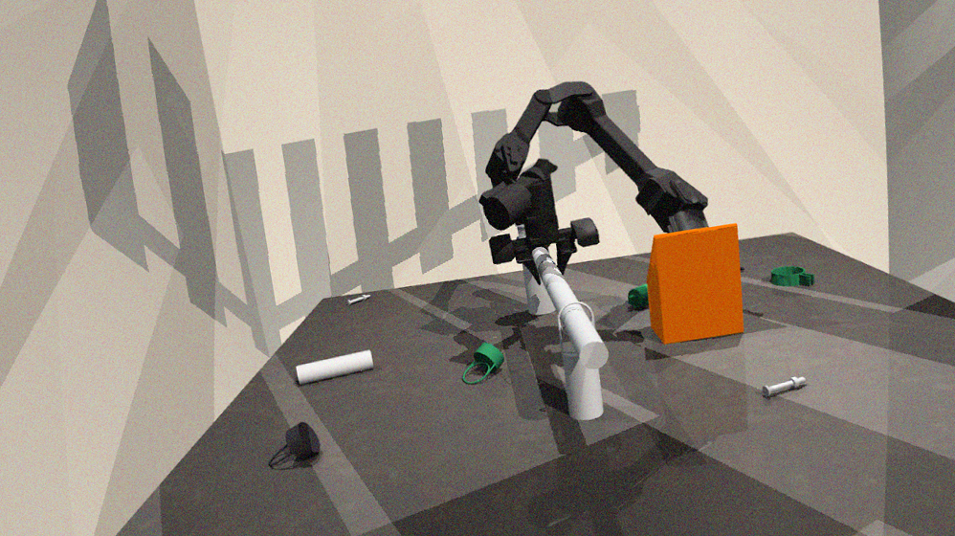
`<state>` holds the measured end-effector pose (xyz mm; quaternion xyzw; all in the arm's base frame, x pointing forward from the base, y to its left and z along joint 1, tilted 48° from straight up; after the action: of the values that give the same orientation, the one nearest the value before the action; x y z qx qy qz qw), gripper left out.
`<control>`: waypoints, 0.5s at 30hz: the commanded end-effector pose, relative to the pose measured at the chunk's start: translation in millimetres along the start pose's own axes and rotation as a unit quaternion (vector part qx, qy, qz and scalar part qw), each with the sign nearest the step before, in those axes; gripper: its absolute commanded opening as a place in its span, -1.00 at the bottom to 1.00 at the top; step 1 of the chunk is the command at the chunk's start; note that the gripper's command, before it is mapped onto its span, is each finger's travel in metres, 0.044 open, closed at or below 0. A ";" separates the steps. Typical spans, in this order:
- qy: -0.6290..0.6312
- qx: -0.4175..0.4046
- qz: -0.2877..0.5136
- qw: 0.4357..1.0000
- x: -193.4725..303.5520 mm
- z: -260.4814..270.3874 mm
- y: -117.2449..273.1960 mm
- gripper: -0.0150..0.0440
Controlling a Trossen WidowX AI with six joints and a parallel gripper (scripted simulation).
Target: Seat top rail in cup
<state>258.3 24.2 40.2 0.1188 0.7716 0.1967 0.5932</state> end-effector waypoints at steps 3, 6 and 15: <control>0.002 -0.005 -0.007 1.000 -4.5 0.0 1.4 -0.49; 0.002 -0.005 -0.007 1.000 -4.5 0.0 1.4 -0.49; 0.002 -0.003 -0.005 1.000 -3.3 0.0 1.0 -0.49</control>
<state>258.2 24.2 40.2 0.1189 0.7716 0.1968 0.5931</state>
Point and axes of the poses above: the point midway between the two fingers, 35 mm back from their tips, its own y axis back along the fingers, its own z axis across the jaws, x = y × z, the point moved 3 cm from there along y, back along the fingers, and after that the axes turned 12 degrees about y, right-handed, at the moved point
